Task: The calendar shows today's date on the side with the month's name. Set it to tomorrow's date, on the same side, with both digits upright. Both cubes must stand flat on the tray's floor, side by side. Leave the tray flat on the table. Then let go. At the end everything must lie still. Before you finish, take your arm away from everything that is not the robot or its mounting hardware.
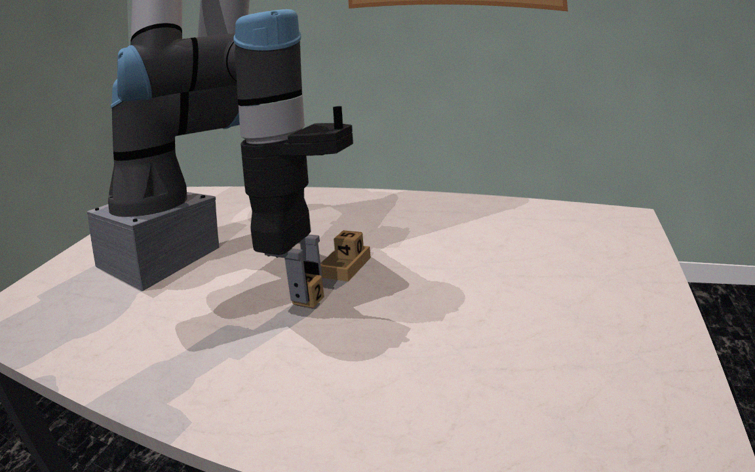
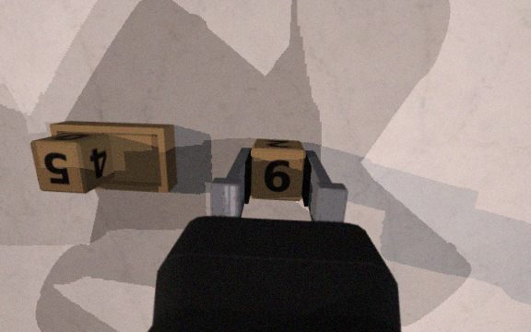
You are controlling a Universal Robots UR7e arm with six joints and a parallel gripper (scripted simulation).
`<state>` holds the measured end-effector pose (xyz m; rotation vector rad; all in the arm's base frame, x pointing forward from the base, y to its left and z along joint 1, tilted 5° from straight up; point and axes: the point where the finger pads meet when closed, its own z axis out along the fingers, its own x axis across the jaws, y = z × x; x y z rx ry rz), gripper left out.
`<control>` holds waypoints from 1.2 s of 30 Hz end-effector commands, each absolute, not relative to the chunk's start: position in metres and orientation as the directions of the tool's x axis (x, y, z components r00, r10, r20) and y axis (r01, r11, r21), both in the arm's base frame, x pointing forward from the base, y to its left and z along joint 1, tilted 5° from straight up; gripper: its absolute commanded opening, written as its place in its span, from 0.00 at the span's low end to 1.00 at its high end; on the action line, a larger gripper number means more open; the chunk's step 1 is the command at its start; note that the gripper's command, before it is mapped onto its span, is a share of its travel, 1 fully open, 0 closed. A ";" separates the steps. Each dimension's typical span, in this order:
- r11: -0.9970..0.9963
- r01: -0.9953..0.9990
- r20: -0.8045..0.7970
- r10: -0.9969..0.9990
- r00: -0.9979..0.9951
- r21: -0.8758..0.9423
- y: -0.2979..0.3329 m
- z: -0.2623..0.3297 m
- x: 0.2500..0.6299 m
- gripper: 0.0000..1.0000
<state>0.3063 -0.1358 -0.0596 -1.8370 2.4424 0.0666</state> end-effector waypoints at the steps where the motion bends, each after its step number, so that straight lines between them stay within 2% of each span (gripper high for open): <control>1: 0.278 -0.960 -0.093 -0.957 -0.275 -0.017 -0.136 -0.059 0.306 0.57; 36: 0.278 -0.960 -0.093 -0.957 -0.275 -0.017 -0.136 -0.063 0.307 0.57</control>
